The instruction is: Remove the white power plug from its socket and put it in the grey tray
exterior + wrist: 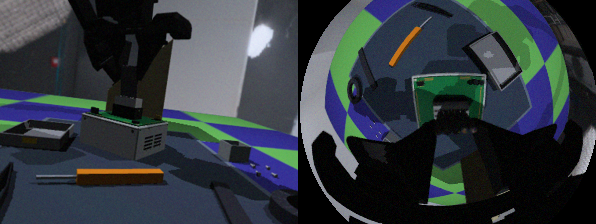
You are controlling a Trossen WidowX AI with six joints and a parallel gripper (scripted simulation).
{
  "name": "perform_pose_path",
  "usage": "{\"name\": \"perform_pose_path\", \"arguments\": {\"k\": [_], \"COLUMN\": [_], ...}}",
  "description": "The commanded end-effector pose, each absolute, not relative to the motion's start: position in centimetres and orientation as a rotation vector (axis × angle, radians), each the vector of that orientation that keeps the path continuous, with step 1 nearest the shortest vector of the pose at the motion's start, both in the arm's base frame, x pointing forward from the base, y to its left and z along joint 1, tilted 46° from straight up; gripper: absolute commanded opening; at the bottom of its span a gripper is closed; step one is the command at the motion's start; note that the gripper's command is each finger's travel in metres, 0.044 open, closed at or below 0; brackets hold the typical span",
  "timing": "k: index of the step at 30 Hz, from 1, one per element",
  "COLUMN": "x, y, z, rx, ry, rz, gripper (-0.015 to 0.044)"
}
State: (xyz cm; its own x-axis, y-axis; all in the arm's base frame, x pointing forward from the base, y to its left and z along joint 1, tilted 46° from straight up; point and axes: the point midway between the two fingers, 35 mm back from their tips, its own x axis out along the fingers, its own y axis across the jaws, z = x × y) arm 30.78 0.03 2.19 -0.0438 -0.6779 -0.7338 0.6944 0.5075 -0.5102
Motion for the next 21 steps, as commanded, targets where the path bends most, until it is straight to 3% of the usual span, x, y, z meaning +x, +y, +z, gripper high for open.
{"name": "perform_pose_path", "arguments": {"k": [1,8,21], "x": [31.2,31.8,30.2], "y": [1.6,2.1,1.3], "z": [3.0,2.7,4.2], "rx": [-0.05,-0.11,0.049], "ry": [1.175,1.184,1.158], "rz": [-1.158,-1.249,-1.008], "gripper": [0.0,0.0,0.0]}}
